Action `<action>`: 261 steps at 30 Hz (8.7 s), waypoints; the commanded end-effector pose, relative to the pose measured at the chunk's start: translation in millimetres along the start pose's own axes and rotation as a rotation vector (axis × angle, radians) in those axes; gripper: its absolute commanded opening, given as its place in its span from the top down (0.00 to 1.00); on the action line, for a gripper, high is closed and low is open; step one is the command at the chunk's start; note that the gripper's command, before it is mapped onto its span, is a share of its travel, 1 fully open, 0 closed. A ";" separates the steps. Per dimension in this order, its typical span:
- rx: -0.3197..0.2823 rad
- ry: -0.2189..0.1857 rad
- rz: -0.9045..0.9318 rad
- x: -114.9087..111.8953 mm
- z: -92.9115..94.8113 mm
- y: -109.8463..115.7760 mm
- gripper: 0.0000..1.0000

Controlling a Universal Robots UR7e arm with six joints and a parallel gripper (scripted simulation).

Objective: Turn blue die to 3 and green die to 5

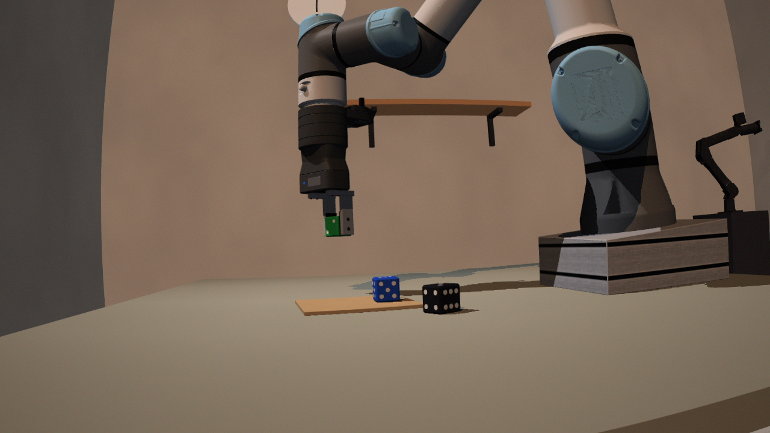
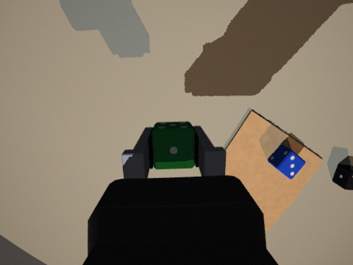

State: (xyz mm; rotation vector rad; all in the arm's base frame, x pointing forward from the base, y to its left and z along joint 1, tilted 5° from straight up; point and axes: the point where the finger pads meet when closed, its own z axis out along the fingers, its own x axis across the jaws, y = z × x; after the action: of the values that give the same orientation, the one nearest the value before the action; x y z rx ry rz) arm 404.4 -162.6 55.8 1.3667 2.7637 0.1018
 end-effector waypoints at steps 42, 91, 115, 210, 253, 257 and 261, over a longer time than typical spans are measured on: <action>0.000 0.001 0.200 5.1 -10.2 -2.5 0.43; 0.001 0.001 1.715 23.7 -2.9 4.2 0.43; 0.001 0.001 2.548 12.9 1.0 9.8 0.43; 0.016 1.593 2.690 0.4 6.4 5.3 0.43; 0.017 1.610 2.680 0.6 73.6 4.7 0.43; 0.017 1.610 2.680 0.6 73.9 4.7 0.43; 0.017 1.610 2.680 0.6 73.9 4.7 0.43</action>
State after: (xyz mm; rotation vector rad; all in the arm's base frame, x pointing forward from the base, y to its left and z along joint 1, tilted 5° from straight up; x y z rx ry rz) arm 413.5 -156.4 -17.7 -1.8300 0.8690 -0.6001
